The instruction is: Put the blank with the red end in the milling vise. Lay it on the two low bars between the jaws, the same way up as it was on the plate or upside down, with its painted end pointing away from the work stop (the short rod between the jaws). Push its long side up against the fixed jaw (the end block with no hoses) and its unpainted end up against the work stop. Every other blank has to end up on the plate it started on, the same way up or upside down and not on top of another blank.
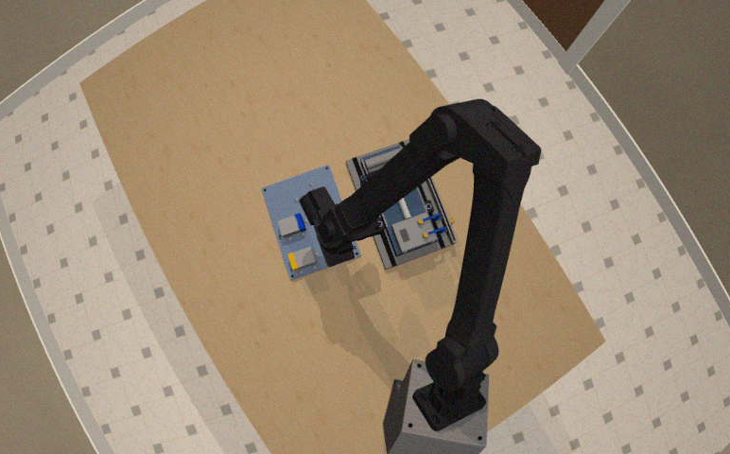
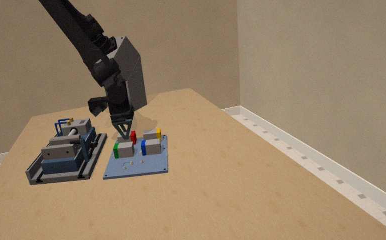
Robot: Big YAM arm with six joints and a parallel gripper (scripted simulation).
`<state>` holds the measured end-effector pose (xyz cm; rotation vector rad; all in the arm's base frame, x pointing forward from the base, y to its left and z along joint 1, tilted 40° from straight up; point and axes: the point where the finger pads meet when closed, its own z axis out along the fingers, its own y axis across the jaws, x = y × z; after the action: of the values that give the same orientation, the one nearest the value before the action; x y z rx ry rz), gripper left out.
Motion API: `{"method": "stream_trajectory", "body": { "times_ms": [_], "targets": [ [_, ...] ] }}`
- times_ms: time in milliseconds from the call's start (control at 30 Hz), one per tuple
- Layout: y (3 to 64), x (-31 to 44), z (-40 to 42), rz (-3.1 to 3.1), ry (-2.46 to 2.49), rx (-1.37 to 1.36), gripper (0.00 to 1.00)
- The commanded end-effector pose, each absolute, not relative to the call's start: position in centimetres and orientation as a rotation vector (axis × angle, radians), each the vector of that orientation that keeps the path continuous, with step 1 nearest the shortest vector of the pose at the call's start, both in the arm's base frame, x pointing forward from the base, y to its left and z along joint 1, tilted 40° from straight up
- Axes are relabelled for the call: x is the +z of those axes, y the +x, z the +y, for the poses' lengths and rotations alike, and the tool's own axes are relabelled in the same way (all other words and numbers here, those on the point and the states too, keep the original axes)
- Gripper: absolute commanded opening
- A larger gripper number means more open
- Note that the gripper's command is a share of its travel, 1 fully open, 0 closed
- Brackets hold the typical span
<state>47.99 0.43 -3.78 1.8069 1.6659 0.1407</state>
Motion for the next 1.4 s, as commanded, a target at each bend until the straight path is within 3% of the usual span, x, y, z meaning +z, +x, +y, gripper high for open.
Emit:
{"method": "stream_trajectory", "body": {
  "times_ms": [0,733,1367],
  "targets": [
    [48.5,-3.9,0.1,1.655,1.807,0.15,0.0],
    [48.6,-3.6,0.2,1.653,1.805,0.156,0.0],
    [46.4,0.9,3.1,1.655,1.797,0.177,0.0]
  ]
}}
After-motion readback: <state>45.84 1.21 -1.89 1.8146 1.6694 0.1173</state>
